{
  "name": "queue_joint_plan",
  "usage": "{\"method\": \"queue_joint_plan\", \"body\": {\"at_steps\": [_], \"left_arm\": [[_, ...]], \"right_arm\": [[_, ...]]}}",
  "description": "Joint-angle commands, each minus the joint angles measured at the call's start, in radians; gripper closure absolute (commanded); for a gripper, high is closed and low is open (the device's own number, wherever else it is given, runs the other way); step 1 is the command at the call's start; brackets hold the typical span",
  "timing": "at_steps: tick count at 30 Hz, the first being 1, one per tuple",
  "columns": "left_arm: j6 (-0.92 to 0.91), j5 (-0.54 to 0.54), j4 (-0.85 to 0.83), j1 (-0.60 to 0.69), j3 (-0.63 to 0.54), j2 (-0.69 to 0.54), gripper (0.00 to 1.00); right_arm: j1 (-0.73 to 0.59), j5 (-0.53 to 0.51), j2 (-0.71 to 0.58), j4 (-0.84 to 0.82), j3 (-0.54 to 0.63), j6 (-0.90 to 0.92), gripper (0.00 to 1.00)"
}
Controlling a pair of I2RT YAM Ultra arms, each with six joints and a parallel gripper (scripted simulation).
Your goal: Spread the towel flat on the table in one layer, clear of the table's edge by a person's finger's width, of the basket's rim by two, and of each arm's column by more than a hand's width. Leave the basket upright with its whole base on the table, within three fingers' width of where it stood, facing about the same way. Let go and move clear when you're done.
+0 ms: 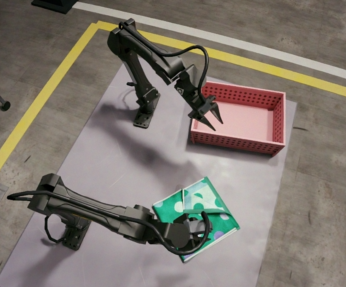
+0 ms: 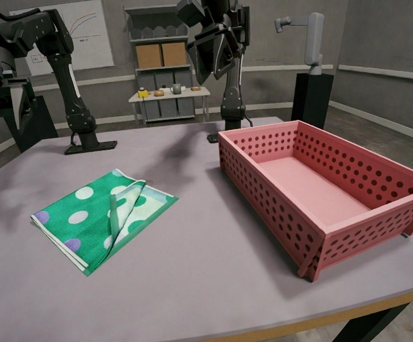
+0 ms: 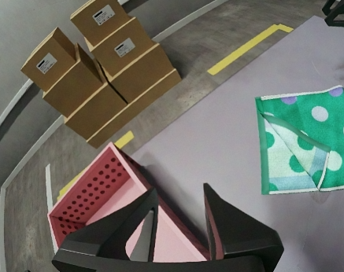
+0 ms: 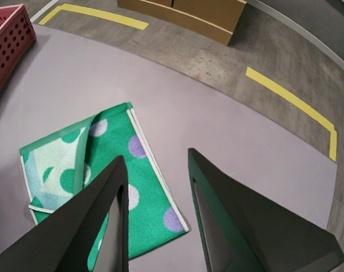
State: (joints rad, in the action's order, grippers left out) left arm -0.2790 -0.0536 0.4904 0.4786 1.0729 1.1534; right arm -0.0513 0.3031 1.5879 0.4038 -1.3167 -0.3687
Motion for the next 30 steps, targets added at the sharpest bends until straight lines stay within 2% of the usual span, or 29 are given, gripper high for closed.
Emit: {"method": "queue_joint_plan", "body": {"at_steps": [1,6,8,18,23,25,27,29,30], "left_arm": [[-0.034,-0.019,0.109,0.058,0.062,0.071,0.66],[-0.054,-0.019,0.191,0.135,0.137,0.199,0.66],[-0.054,-0.019,0.191,0.135,0.137,0.199,0.66],[-0.102,0.029,0.369,0.260,0.352,0.506,0.66],[-0.134,0.055,0.474,0.311,0.504,0.685,0.66],[-0.134,0.055,0.474,0.311,0.504,0.685,0.66],[-0.149,0.067,0.532,0.331,0.591,0.773,0.66],[-0.165,0.079,0.579,0.349,0.664,0.848,0.66],[-0.173,0.085,0.605,0.358,0.704,0.887,0.66]], "right_arm": [[-0.022,0.038,0.093,0.116,-0.107,-0.092,0.66],[-0.048,0.045,0.278,0.258,-0.287,-0.177,0.66],[-0.048,0.045,0.278,0.258,-0.287,-0.177,0.66],[-0.104,0.012,0.715,0.620,-0.804,-0.331,0.66],[-0.130,0.004,0.885,0.657,-0.980,-0.321,0.66],[-0.130,0.004,0.885,0.657,-0.980,-0.321,0.66],[-0.140,0.007,0.953,0.668,-1.054,-0.310,0.66],[-0.124,0.008,0.964,0.685,-1.077,-0.311,0.66],[-0.122,0.007,0.930,0.687,-1.078,-0.312,0.66]]}}
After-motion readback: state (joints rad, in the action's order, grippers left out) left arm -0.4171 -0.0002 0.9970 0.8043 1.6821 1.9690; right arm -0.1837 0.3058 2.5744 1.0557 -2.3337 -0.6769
